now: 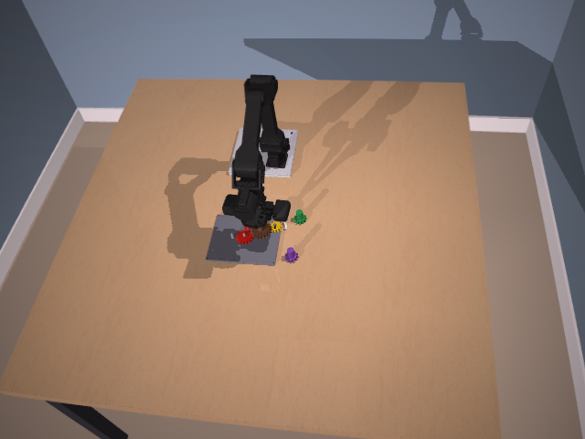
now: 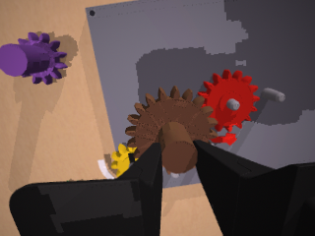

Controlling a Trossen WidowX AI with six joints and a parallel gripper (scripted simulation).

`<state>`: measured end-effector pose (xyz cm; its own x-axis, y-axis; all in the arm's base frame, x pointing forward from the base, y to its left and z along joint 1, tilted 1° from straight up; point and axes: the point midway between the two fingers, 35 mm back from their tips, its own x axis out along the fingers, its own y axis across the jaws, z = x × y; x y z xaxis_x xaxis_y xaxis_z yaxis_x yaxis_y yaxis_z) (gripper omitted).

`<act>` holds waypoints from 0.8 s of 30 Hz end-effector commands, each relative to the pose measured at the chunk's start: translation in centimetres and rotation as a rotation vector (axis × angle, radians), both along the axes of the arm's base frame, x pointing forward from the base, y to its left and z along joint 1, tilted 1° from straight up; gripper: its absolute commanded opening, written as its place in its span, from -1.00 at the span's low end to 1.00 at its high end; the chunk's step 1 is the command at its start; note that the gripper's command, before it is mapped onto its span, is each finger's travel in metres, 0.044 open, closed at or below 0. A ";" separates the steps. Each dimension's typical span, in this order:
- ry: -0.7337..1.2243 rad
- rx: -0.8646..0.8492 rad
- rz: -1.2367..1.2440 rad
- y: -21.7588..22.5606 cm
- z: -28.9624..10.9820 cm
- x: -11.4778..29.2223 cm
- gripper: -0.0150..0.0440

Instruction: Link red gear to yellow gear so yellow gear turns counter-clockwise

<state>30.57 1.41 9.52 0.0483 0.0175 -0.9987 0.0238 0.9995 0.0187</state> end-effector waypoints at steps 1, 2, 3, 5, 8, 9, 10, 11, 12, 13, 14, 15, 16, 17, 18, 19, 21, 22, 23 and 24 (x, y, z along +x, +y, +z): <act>0.003 0.005 -0.020 0.1 -0.5 -0.1 -0.49; 0.003 0.006 -0.031 0.1 -0.7 0.0 -0.49; 0.003 0.006 -0.044 0.1 -0.8 0.0 -0.49; 0.004 0.008 -0.074 0.1 -1.2 0.0 -0.49; 0.005 0.010 -0.124 0.2 -1.6 0.0 -0.49; 0.005 0.011 -0.141 0.2 -1.8 0.0 -0.49; 0.006 0.012 -0.158 0.2 -1.9 0.0 -0.49; 0.006 0.013 -0.174 0.2 -2.1 0.0 -0.49; 0.006 0.013 -0.189 0.2 -2.2 0.0 -0.49; 0.007 0.014 -0.206 0.2 -2.2 0.0 -0.49; 0.007 0.015 -0.223 0.2 -2.1 0.0 -0.49; 0.007 0.016 -0.242 0.1 -2.1 -0.1 -0.49; 0.008 0.017 -0.262 0.1 -2.1 -0.1 -0.49; 0.008 0.017 -0.276 0.1 -2.1 -0.1 -0.49; 0.008 0.017 -0.279 0.1 -2.1 0.0 -0.49; 0.008 0.017 -0.276 0.1 -2.2 0.0 -0.49; 0.008 0.017 -0.261 0.1 -2.2 0.0 -0.49; 0.007 0.016 -0.255 0.1 -2.2 0.0 -0.49; 0.007 0.016 -0.245 0.1 -2.3 0.0 -0.49; 0.007 0.015 -0.233 0.1 -2.3 0.0 -0.49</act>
